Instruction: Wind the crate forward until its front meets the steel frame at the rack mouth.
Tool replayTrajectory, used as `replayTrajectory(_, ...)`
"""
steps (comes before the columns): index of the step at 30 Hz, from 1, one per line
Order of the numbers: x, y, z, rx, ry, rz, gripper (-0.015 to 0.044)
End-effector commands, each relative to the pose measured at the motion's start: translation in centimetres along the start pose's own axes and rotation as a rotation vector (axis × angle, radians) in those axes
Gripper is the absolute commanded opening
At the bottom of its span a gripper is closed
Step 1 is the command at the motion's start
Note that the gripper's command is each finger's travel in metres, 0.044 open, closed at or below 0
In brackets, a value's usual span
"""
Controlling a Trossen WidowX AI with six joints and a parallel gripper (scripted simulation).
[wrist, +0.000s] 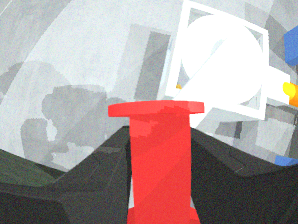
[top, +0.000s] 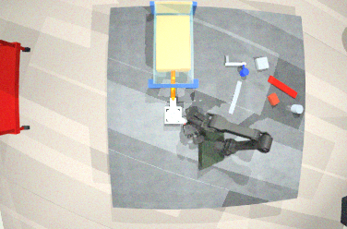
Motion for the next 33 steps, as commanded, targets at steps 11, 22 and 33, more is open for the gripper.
replayTrajectory(11, -2.4, 1.4, 0.5, 0.029, 0.033, -0.019, 0.0000)
replayTrajectory(22, -3.7, 1.9, 0.8, 0.029, 0.034, -0.019, 0.0000)
replayTrajectory(33, -5.1, 2.1, 0.9, 0.030, 0.035, -0.020, 0.0000)
Point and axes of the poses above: the point midway between the two fingers, 35 mm back from their tips, its own z axis back along the fingers, its own x axis across the jaws, y = z × x, the point moved 9 cm from there along z, back along the fingers, and after that the axes turned 1 degree about -z, right-handed, at the moved point
